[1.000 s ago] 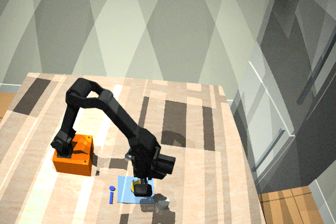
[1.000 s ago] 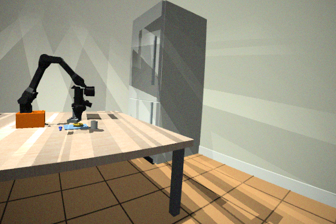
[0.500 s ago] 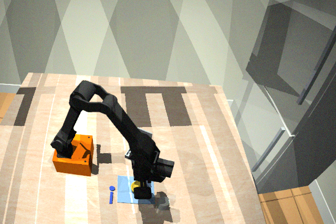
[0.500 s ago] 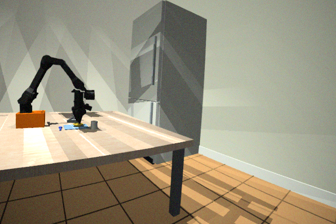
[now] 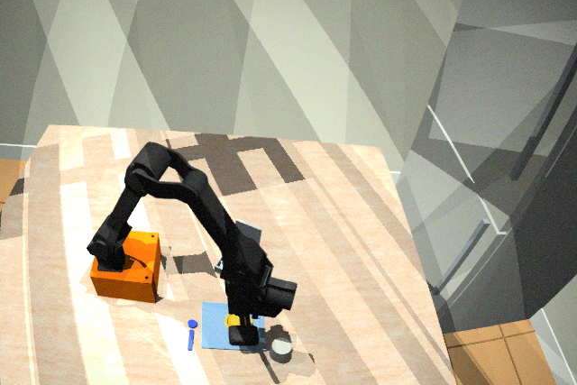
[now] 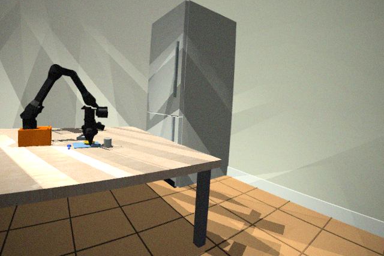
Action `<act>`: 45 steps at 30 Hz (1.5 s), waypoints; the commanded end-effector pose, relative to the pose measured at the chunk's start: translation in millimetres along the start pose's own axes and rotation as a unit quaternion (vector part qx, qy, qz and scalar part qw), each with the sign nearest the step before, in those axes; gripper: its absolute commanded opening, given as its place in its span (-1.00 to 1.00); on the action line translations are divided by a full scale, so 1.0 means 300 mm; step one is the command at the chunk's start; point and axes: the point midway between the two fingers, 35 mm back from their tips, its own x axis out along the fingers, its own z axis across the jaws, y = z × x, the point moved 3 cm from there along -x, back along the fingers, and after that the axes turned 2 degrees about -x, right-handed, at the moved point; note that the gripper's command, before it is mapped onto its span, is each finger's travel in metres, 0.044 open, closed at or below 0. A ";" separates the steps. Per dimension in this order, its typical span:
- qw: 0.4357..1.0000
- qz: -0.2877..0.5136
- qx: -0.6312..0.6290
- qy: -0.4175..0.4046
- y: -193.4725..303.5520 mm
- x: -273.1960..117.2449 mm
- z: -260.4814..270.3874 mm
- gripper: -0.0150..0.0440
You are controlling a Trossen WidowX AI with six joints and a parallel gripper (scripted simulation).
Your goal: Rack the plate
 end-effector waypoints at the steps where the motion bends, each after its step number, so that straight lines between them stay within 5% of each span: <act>1: 1.000 -0.001 0.001 -0.001 0.000 0.006 0.002 0.80; 18: 1.000 -0.001 0.001 -0.001 0.000 0.006 0.002 0.50; 29: 1.000 -0.002 0.001 -0.001 -0.035 -0.166 -0.014 -0.48; 45: 1.000 -0.002 0.001 -0.001 -0.049 -0.455 -0.022 -0.49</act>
